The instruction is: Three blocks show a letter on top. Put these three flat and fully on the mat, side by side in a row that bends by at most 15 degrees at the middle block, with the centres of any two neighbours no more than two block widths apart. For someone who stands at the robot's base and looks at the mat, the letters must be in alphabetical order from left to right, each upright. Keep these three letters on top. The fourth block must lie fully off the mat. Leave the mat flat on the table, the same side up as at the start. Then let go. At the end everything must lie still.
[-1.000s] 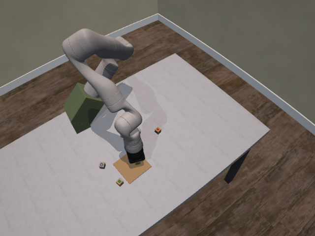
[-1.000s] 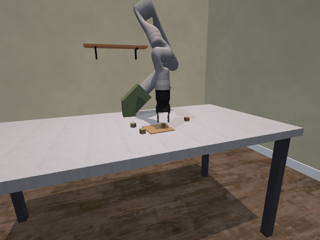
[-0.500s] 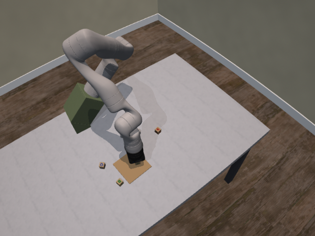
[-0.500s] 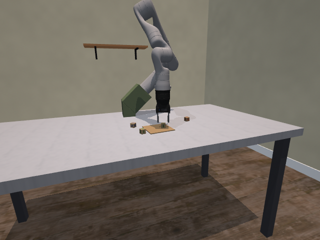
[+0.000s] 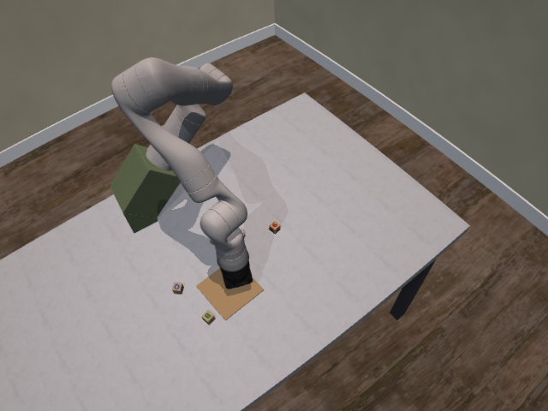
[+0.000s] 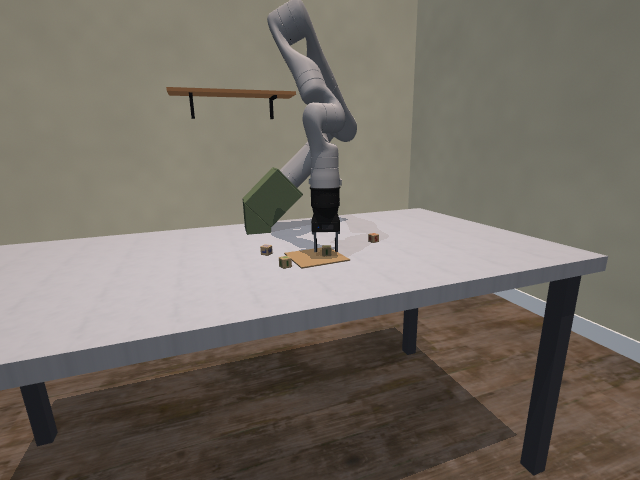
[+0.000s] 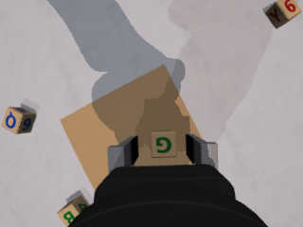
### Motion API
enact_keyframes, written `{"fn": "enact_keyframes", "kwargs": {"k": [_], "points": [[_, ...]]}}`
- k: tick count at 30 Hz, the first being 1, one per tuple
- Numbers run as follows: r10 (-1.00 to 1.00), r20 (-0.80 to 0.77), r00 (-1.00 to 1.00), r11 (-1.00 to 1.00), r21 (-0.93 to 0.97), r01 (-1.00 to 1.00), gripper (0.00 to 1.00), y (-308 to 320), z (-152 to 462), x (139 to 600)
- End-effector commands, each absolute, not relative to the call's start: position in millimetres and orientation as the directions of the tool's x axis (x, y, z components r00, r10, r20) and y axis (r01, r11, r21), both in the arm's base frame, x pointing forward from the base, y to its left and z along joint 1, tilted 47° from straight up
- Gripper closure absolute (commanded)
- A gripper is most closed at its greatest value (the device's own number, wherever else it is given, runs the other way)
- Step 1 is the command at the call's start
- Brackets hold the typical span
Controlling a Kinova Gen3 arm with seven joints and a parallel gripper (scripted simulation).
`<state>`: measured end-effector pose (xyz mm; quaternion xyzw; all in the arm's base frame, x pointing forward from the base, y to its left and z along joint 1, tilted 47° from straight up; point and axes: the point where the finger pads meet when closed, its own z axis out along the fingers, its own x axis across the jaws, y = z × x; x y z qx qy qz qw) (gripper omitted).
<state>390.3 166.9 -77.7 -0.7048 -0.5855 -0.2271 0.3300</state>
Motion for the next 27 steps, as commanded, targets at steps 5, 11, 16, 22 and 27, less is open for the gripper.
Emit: {"fn": "enact_keyframes", "kwargs": {"k": [5, 11, 16, 22, 27], "points": [[0.675, 0.708, 0.209, -0.091, -0.202, 0.975, 0.00, 175.7, -83.5, 388.2], [0.675, 0.708, 0.209, -0.091, -0.202, 0.975, 0.00, 176.6, -84.2, 388.1], [0.675, 0.708, 0.209, -0.091, -0.202, 0.975, 0.00, 176.6, -84.2, 388.1], [0.675, 0.708, 0.209, -0.091, -0.202, 0.975, 0.00, 176.6, -84.2, 388.1], [0.675, 0.708, 0.209, -0.091, -0.202, 0.975, 0.21, 176.6, -84.2, 388.1]]}}
